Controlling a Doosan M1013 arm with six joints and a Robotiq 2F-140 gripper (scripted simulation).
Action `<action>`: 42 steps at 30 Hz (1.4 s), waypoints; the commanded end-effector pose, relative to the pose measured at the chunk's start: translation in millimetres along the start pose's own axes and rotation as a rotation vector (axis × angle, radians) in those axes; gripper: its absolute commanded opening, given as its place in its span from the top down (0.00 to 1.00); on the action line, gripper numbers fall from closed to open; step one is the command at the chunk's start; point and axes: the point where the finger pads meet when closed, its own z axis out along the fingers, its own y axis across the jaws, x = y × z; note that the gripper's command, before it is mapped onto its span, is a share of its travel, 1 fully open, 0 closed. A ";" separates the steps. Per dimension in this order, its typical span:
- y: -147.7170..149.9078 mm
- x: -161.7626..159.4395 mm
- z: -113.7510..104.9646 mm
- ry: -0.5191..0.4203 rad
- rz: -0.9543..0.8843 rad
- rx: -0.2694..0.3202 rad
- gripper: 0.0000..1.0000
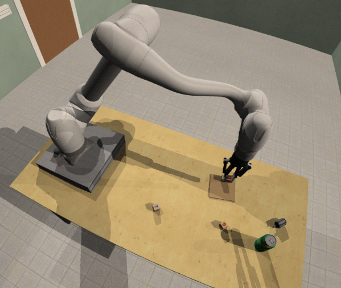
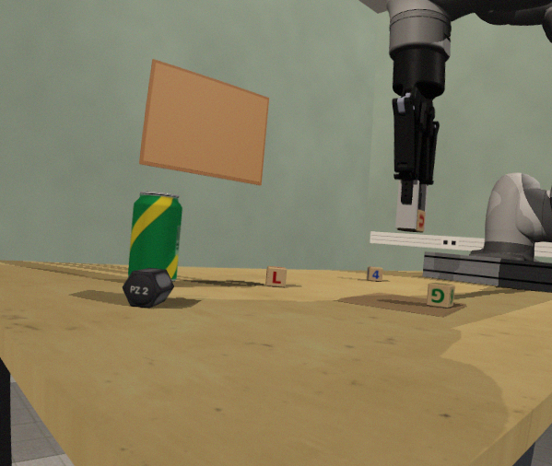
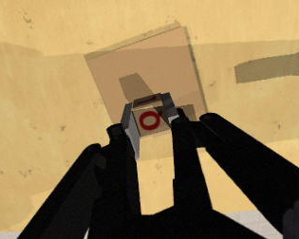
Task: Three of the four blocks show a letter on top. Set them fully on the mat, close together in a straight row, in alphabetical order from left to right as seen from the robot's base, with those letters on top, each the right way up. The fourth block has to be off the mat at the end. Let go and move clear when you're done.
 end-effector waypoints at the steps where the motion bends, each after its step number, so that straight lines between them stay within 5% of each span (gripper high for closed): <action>1: 0.2 -4.5 9.8 -0.004 -0.008 -0.001 0.76; 23: 0.5 -4.9 91.2 -0.004 -0.008 -0.001 0.76; 42: 0.1 -4.8 96.7 -0.004 -0.008 0.000 0.76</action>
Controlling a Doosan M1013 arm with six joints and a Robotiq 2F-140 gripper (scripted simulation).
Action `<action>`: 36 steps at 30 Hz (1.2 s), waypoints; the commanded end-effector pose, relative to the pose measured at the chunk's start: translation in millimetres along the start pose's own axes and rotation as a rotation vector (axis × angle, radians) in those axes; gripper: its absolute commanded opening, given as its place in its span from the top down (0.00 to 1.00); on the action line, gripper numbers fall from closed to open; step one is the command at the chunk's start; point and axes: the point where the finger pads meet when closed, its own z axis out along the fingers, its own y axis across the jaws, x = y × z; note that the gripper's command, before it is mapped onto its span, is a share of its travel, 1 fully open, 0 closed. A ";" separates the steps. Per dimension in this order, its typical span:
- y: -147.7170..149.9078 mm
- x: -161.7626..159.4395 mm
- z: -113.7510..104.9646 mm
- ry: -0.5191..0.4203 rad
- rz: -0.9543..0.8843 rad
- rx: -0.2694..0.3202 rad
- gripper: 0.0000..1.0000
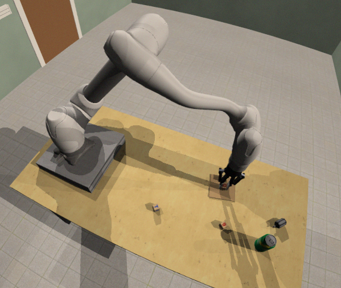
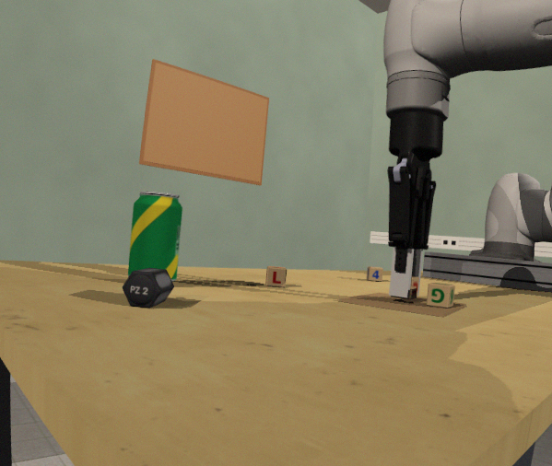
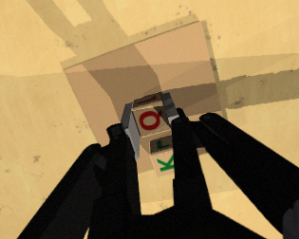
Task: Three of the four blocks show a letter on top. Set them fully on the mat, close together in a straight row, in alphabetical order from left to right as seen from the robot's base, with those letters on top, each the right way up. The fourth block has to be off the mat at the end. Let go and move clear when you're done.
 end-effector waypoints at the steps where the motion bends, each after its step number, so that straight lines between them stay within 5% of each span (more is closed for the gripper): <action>1: 1.4 -4.9 4.6 -0.004 -0.008 -0.001 0.76; 36: 2.6 -7.7 4.0 -0.004 -0.010 0.000 0.76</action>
